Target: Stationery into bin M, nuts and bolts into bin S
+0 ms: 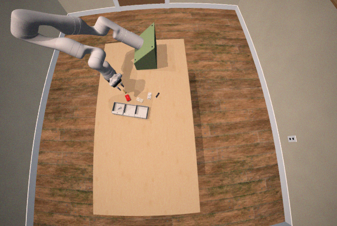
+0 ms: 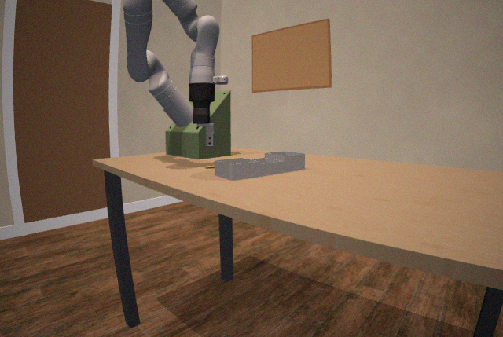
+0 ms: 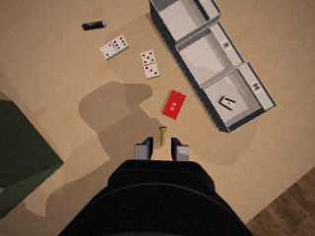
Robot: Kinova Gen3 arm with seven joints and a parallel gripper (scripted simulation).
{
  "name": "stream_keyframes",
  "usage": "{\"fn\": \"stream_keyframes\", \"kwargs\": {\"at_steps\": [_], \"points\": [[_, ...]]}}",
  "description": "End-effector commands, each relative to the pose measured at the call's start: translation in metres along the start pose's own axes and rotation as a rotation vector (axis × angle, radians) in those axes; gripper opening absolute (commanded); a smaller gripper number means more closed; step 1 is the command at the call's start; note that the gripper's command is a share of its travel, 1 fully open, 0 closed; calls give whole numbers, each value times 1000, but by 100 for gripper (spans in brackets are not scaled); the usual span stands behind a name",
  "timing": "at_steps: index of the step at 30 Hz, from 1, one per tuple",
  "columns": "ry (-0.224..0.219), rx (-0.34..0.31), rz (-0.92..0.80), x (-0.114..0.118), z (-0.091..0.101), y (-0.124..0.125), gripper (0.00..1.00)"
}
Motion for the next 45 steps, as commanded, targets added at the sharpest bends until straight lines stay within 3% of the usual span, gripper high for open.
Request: {"fn": "stream_keyframes", "kwargs": {"at_steps": [1, 36, 45], "points": [[-2, 13, 24, 0, 8, 4, 59], [-2, 13, 24, 0, 8, 4, 59], [-2, 13, 25, 0, -20, 3, 59]]}}
Point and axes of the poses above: the point where the finger pads meet when closed, its own z axis back along the fingers, its own x axis across the jaws, y = z × x, the point moved 7 cm from there along z, back along the fingers, and after that the axes turned 9 degrees about -z, right-handed, at the moved point
